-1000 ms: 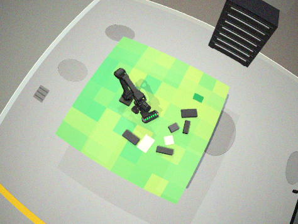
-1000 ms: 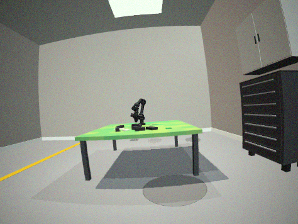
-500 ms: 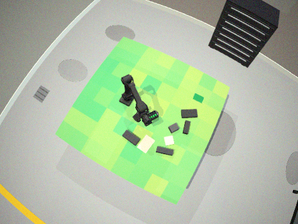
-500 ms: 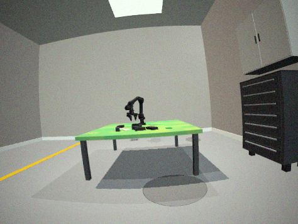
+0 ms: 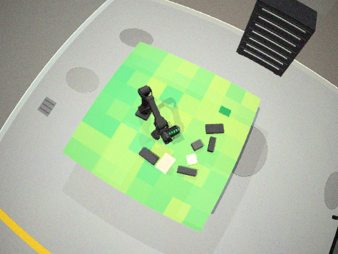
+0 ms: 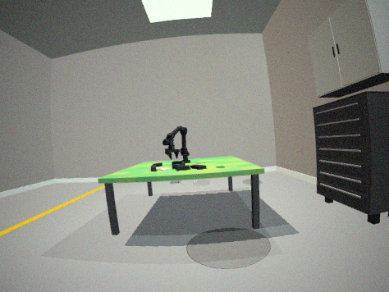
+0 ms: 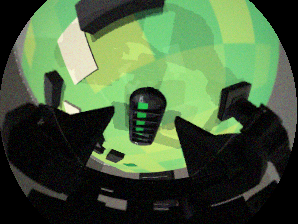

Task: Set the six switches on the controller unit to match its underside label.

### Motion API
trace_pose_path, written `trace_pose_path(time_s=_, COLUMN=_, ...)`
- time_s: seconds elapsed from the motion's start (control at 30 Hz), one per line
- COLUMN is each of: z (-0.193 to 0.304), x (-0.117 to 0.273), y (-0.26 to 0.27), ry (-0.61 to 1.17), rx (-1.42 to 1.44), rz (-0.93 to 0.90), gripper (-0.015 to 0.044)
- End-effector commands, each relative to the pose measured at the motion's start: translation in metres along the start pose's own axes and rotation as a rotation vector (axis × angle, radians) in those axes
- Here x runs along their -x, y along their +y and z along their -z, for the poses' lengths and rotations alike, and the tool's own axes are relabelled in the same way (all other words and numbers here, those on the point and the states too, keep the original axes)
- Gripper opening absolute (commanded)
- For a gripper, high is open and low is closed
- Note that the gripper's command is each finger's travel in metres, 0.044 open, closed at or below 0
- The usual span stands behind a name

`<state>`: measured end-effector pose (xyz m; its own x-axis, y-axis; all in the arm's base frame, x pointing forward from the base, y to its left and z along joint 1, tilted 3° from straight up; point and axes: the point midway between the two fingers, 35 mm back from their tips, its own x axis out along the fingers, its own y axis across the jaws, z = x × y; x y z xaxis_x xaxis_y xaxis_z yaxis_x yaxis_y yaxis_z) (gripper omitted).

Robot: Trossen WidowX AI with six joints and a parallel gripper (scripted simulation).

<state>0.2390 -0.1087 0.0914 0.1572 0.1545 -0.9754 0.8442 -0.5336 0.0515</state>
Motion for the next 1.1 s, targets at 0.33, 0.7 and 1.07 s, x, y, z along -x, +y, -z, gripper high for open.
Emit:
trace_pose_path(time_s=0.33, z=-0.003, x=-0.023, y=-0.001, ry=0.004, rx=0.003, rz=0.005, gripper=0.044)
trace_pose_path(time_s=0.7, z=-0.006, x=-0.039, y=-0.003, ry=0.004, rx=0.003, rz=0.005, gripper=0.044)
trace_pose_path(time_s=1.07, z=-0.006, x=-0.039, y=-0.003, ry=0.004, rx=0.003, rz=0.005, gripper=0.0327)
